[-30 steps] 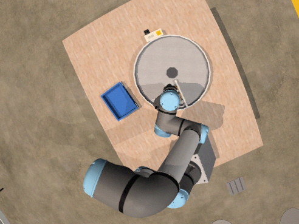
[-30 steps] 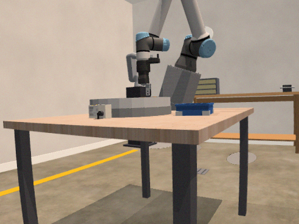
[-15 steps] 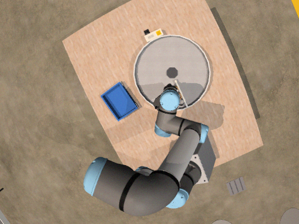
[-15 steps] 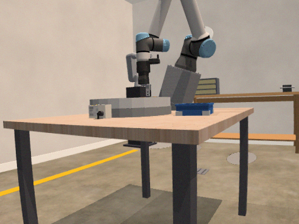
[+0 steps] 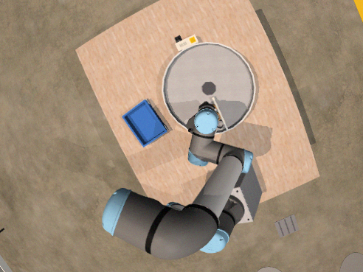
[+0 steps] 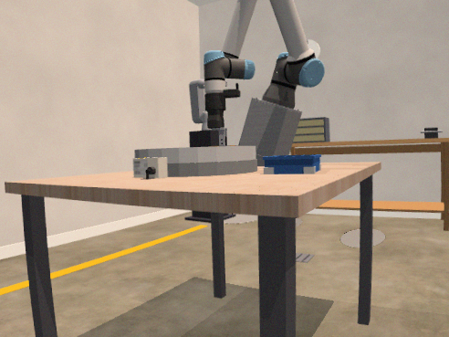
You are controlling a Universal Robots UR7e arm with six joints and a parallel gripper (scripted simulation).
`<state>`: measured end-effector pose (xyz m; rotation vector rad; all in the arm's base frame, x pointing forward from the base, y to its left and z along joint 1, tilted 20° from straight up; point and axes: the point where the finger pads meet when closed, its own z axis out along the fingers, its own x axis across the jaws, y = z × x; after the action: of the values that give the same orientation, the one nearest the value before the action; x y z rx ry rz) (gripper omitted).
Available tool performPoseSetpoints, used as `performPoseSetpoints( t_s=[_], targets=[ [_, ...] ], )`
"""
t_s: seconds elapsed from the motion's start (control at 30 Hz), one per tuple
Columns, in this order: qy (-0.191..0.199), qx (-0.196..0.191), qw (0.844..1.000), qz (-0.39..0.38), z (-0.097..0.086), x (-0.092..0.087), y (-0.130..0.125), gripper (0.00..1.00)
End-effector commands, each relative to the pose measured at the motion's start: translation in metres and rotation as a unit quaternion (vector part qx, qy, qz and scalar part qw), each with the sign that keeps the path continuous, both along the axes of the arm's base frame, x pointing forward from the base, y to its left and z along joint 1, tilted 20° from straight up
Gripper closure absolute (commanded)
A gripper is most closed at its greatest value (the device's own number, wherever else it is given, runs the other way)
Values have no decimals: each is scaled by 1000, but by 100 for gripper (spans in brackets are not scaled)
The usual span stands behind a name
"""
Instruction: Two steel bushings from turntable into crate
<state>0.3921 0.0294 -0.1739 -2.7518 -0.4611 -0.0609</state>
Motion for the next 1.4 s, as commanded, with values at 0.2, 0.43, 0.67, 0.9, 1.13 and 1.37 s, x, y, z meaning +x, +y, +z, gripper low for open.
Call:
performPoseSetpoints(
  t_s=[0.2,0.43,0.67,0.9,1.13,1.37],
  targets=[
    [-1,0,1000,0,-5,0,2,55],
    [-1,0,1000,0,-6,0,2,55],
    [-1,0,1000,0,-11,0,4,55],
    [-1,0,1000,0,-11,0,4,55],
    [-1,0,1000,0,-17,0,6,55],
    [-1,0,1000,0,-17,0,6,55]
  ],
)
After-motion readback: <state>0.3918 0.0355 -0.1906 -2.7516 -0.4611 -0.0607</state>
